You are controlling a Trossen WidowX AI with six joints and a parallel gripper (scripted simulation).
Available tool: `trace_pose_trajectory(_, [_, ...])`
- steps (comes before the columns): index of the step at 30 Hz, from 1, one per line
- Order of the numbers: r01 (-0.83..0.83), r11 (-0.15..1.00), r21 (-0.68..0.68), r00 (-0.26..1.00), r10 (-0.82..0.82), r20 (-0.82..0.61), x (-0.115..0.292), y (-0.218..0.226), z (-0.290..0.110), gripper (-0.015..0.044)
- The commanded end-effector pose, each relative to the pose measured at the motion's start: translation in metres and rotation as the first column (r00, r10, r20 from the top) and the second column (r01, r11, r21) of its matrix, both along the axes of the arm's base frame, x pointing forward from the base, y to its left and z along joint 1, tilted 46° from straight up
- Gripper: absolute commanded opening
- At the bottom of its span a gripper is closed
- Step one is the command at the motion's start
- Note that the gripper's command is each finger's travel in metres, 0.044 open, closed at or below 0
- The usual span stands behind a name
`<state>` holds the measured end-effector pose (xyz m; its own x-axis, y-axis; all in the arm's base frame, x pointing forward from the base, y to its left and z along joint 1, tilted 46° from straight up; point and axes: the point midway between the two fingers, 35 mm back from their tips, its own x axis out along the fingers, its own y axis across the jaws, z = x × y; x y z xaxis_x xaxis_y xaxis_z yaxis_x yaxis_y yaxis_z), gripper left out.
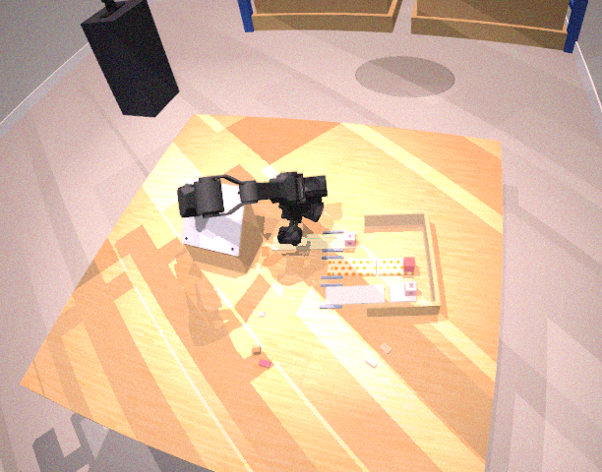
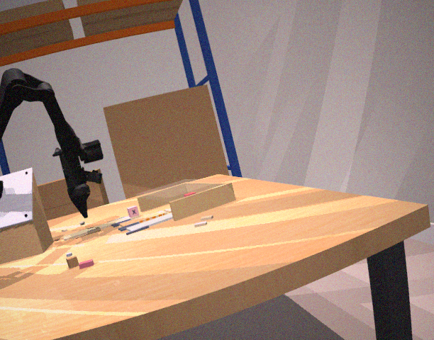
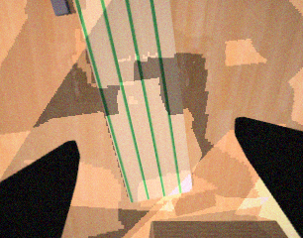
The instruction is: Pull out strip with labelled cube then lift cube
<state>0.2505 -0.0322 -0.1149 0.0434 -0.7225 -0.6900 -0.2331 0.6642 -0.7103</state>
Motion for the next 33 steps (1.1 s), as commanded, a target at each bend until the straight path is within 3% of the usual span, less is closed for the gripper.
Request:
trace_pose_trajectory(1, [0.000, 1.000, 0.003, 1.000, 0.000, 0.002, 0.015, 0.004, -0.001, 0.0440])
trace_pose_trajectory(33, [0.000, 1.000, 0.005, 1.000, 0.000, 0.009, 0.130, 0.040, -0.010, 0.0440])
